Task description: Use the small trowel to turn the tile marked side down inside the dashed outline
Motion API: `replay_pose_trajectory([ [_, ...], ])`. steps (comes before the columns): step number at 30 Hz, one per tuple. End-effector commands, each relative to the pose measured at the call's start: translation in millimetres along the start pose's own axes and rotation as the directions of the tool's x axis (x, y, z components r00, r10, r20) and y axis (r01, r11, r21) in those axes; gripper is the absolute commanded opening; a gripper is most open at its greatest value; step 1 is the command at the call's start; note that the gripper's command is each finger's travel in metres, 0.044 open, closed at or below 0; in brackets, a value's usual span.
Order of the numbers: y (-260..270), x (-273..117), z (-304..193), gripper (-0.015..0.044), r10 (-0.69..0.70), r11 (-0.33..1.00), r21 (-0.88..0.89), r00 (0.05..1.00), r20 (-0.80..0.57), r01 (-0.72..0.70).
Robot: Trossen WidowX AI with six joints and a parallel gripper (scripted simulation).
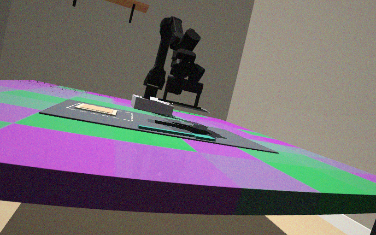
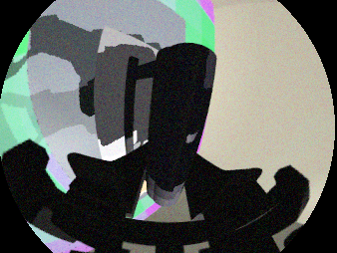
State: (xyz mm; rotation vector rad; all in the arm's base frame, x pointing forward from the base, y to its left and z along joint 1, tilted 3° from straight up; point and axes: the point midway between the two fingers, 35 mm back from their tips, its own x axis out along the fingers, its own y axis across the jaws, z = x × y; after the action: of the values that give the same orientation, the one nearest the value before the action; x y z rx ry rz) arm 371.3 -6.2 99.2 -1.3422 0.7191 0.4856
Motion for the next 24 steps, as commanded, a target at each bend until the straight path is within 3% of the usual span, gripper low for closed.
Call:
replay_pose_trajectory([
  [1,-2.9,-0.7,13.4,0.0000,-0.001,0.999,0.035,1.000,-0.016,0.001],
  [24,34.2,-0.7,77.9,0.0000,0.066,0.985,0.171,0.986,-0.153,-0.039],
])
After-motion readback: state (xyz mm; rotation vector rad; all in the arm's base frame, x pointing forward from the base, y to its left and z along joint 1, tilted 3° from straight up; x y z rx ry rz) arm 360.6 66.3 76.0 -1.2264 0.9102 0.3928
